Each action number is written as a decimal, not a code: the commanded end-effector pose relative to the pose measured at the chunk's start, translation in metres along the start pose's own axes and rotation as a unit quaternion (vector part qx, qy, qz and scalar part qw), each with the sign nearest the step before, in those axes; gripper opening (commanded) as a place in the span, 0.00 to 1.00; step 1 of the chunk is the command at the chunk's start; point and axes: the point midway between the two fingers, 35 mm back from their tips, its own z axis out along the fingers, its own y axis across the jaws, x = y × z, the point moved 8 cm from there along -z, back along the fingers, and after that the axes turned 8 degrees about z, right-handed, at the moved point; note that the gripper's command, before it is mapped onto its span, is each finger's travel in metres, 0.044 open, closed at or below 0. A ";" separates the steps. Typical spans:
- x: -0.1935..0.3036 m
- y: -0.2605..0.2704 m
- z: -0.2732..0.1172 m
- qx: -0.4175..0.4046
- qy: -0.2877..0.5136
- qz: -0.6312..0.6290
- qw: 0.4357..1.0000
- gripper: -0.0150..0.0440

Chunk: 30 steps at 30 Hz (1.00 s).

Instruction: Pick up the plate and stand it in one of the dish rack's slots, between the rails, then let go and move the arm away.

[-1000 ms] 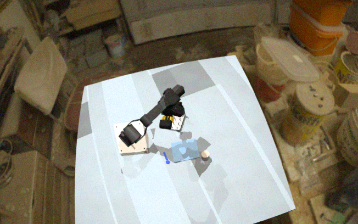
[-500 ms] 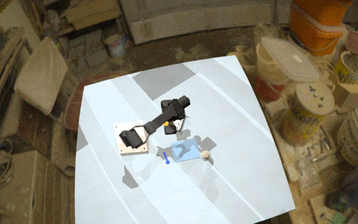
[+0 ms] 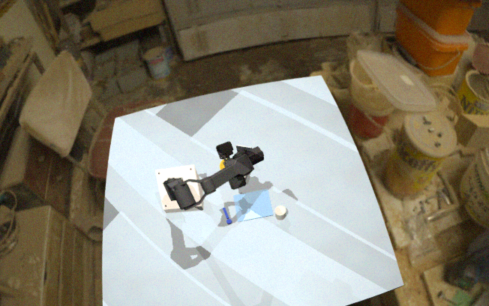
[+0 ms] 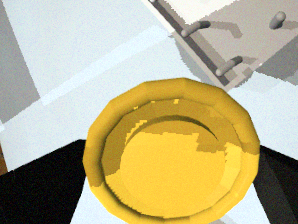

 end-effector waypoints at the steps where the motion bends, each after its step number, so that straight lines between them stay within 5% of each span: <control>1: 0.001 -0.008 0.005 -0.032 -0.006 -0.033 0.999 0.25; 30: 0.008 -0.060 0.042 -0.199 -0.181 -0.291 0.918 0.25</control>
